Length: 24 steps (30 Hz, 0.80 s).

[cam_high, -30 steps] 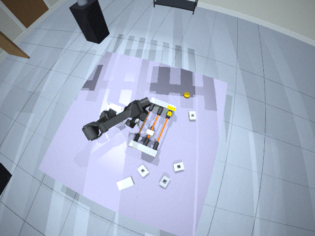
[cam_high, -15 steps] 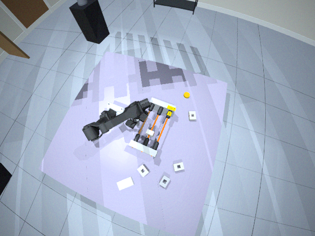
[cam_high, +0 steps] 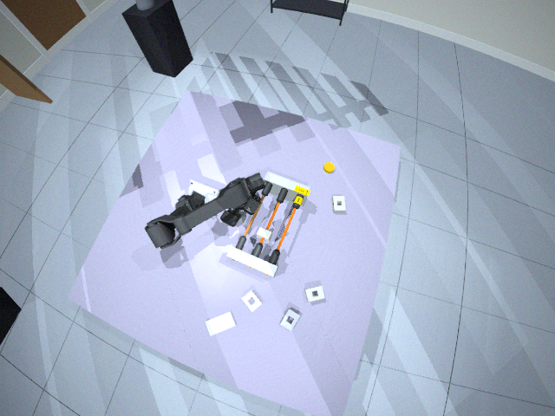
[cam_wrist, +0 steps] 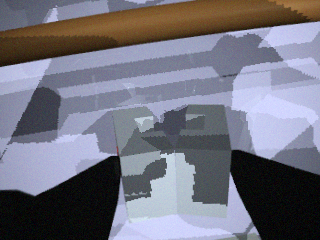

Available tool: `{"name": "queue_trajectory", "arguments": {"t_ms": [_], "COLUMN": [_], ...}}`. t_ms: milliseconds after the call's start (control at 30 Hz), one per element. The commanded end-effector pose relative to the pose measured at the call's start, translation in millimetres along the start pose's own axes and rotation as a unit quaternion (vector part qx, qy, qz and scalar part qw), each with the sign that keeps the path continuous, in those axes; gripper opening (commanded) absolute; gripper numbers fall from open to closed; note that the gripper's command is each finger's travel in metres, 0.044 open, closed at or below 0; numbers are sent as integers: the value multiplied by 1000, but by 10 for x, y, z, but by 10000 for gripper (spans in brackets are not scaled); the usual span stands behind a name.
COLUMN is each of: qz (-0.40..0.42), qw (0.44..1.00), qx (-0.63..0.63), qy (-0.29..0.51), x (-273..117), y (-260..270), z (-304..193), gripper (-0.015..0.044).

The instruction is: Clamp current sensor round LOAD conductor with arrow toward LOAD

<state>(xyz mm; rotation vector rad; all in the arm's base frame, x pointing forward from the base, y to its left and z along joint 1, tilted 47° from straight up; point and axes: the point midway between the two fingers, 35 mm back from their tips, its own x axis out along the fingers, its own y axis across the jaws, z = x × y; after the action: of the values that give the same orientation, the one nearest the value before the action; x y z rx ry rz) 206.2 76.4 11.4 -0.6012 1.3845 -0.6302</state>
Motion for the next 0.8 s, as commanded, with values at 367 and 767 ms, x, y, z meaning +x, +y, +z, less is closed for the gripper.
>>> {"name": "queue_trajectory", "arguments": {"t_ms": [367, 767], "qz": [4, 4], "qw": [1000, 997], "qx": [0, 72], "qy": [-2, -15], "x": [-681, -884], "y": [28, 10], "z": [16, -8], "gripper": [0, 0]}}
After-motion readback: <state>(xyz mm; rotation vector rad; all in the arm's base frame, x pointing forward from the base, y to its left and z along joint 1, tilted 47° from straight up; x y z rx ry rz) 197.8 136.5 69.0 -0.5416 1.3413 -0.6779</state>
